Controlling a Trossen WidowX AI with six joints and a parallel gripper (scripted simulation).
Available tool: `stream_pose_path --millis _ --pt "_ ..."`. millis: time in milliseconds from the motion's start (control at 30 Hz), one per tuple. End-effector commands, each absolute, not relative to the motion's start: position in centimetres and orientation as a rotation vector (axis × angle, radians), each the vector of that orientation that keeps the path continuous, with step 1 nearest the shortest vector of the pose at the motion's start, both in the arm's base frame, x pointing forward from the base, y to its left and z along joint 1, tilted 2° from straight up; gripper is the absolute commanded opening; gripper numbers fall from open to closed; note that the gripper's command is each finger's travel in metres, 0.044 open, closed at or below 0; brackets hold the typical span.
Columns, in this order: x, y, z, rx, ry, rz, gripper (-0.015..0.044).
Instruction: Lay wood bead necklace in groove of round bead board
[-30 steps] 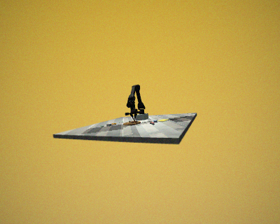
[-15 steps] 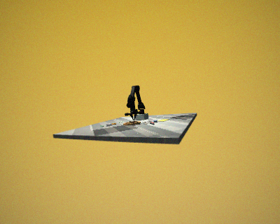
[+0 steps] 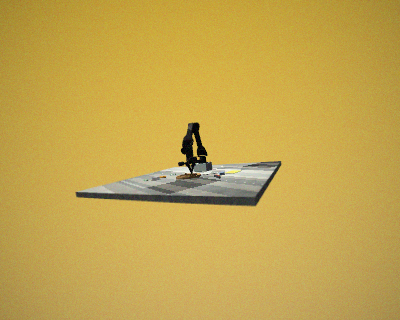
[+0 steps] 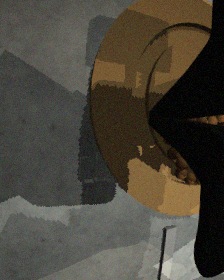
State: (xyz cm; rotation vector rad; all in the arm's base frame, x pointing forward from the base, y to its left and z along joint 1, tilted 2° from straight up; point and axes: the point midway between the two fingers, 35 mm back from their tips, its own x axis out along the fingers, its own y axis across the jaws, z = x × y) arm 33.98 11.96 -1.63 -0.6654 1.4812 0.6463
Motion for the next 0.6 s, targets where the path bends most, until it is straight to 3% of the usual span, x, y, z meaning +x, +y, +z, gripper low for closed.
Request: stream_pose_path --millis 0,333,567 --pt "34.03 12.04 -2.24 -0.66 1.481 0.645 0.0" --pt "34.01 12.02 -3.12 -0.66 1.481 0.645 0.0" --pt "34.2 12.05 -2.84 -0.665 1.476 0.645 0.0184"
